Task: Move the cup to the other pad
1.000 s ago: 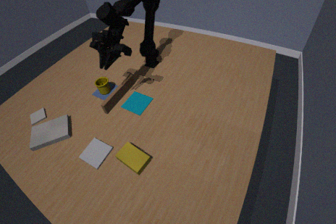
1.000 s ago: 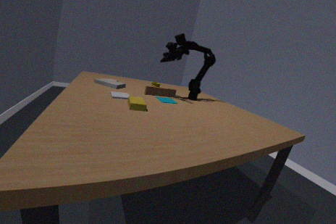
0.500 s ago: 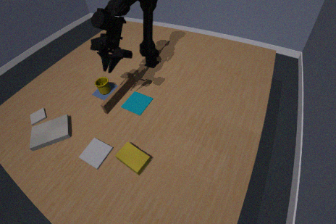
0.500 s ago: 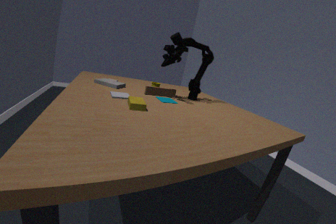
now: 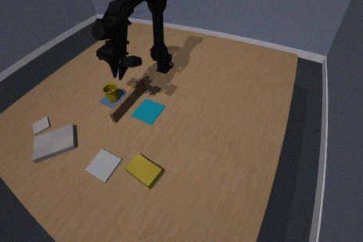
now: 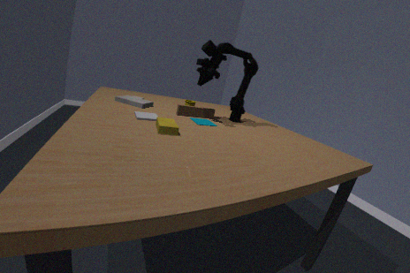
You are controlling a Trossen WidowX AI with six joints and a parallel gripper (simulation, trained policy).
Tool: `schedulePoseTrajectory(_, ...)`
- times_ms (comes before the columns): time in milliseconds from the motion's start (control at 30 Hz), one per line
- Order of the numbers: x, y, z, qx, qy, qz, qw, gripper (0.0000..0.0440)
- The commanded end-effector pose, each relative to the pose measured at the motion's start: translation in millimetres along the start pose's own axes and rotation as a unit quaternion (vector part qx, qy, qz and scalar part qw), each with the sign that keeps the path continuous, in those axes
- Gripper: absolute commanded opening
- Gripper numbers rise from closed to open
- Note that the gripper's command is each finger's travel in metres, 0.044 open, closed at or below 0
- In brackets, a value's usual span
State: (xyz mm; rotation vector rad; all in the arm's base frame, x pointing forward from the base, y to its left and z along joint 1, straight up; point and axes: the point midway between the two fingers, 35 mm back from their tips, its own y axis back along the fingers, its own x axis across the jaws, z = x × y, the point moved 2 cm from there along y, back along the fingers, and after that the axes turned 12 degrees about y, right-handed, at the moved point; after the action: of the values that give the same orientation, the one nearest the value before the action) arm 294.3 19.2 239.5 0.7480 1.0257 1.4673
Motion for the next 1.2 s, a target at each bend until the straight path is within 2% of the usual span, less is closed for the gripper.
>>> schedulePoseTrajectory(0, -5, -2, -2, 0.025, 0.010, -0.005, 1.000, 0.0125)
schedulePoseTrajectory(700, -38, -39, -27, 0.166, 0.066, 0.003, 0.984, 0.0141)
schedulePoseTrajectory(1167, -59, -72, -50, 0.217, 0.095, 0.014, 0.971, 0.0167)
